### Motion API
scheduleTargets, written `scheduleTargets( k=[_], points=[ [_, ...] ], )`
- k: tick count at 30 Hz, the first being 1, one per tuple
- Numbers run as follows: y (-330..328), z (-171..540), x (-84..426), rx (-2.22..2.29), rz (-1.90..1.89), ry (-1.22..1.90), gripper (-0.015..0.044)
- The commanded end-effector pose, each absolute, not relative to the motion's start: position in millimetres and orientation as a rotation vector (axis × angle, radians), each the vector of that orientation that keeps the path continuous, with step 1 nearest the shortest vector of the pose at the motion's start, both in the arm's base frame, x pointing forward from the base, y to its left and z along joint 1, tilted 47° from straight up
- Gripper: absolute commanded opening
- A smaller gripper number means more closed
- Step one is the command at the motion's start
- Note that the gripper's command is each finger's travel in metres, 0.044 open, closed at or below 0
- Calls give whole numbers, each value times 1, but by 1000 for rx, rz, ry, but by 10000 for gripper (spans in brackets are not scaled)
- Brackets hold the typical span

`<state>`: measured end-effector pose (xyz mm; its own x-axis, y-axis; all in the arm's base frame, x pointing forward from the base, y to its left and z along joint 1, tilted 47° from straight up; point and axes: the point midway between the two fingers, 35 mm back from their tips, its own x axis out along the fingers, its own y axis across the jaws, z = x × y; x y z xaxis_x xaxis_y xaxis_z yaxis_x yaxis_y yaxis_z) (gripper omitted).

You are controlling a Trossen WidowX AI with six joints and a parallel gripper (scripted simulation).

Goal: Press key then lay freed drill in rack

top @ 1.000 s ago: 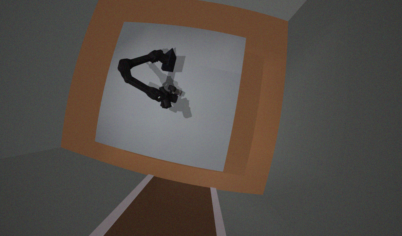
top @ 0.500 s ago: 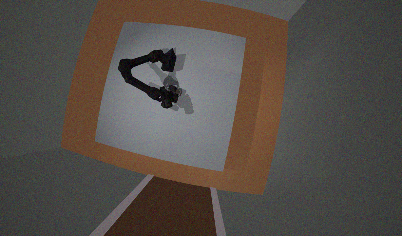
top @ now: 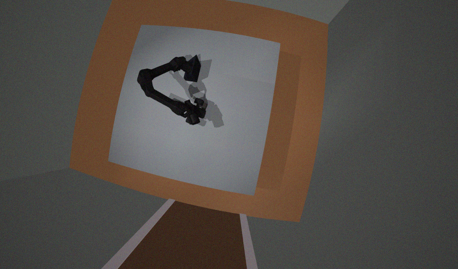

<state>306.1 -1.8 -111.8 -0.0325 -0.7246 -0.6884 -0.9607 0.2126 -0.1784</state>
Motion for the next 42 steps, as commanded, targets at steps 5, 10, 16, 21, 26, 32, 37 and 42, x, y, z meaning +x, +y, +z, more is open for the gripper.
scheduleTargets(
  k=[5,10,16,21,26,32,37,42],
  points=[
    [8,-121,312,-1560,440,1807,0],
    [11,-124,314,-1559,440,1806,0],
    [17,-131,316,-1559,441,1806,0],
    [21,-135,318,-1559,441,1805,0],
    [25,-140,320,-1559,441,1805,0],
    [28,-141,320,-1558,441,1805,0],
    [30,-138,318,-1558,441,1805,0],
    [32,-135,318,-1558,441,1805,0]
  ],
)
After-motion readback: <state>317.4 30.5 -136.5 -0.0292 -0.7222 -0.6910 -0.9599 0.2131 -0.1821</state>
